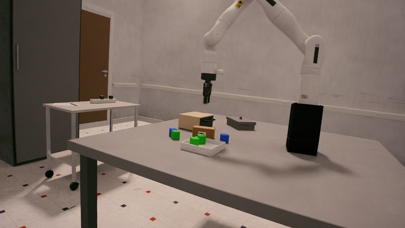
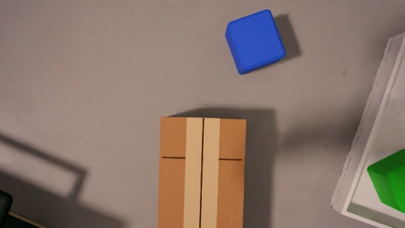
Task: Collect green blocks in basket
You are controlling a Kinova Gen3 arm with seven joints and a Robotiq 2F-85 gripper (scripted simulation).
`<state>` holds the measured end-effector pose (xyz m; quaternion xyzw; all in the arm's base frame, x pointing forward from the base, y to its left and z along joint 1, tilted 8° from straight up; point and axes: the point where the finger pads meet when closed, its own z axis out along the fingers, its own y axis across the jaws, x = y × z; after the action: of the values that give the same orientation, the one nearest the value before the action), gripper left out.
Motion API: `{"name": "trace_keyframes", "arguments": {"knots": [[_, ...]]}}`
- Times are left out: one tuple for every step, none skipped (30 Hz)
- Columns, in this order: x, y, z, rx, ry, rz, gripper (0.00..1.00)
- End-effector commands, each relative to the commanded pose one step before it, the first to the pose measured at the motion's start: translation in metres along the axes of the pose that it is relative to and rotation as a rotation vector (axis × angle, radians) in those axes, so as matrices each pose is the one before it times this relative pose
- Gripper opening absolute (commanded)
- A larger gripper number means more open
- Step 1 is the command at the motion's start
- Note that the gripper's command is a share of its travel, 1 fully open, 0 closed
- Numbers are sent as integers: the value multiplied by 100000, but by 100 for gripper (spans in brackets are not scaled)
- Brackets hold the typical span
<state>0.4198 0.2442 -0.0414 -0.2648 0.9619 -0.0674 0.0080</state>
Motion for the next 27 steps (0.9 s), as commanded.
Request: {"name": "trace_keyframes", "arguments": {"knots": [[-76,12,-98,-24,-206,22,83],[-9,3,0,-2,-5,49,83],[-17,6,-1,-3,-9,94,83],[-27,9,-1,-5,-15,150,83],[-39,13,-2,-7,-22,217,83],[-52,18,-3,-9,-29,294,83],[-67,23,-3,-12,-37,379,83],[-84,29,-4,-15,-46,471,83],[-101,36,-5,-19,-55,570,83],[-118,43,-6,-22,-64,673,83],[-136,52,-7,-26,-73,780,83],[-155,61,-8,-30,-82,890,83],[0,0,0,0,0,0,83],[0,0,0,0,0,0,83],[-173,71,-8,-35,-90,1002,83],[-190,81,-9,-39,-98,1115,83],[-207,93,-10,-44,-105,1228,83],[-224,105,-11,-48,-111,1340,83],[-239,118,-11,-53,-115,1451,83],[-252,132,-12,-57,-119,1559,83],[-265,147,-12,-62,-121,1663,83],[-275,162,-12,-66,-122,1764,83],[-284,178,-12,-69,-121,1861,83],[-290,195,-12,-73,-119,1952,83],[-295,211,-12,-75,-115,2038,83],[-297,228,-12,-76,-110,2118,83],[-297,245,-11,-77,-103,2192,83]]}}
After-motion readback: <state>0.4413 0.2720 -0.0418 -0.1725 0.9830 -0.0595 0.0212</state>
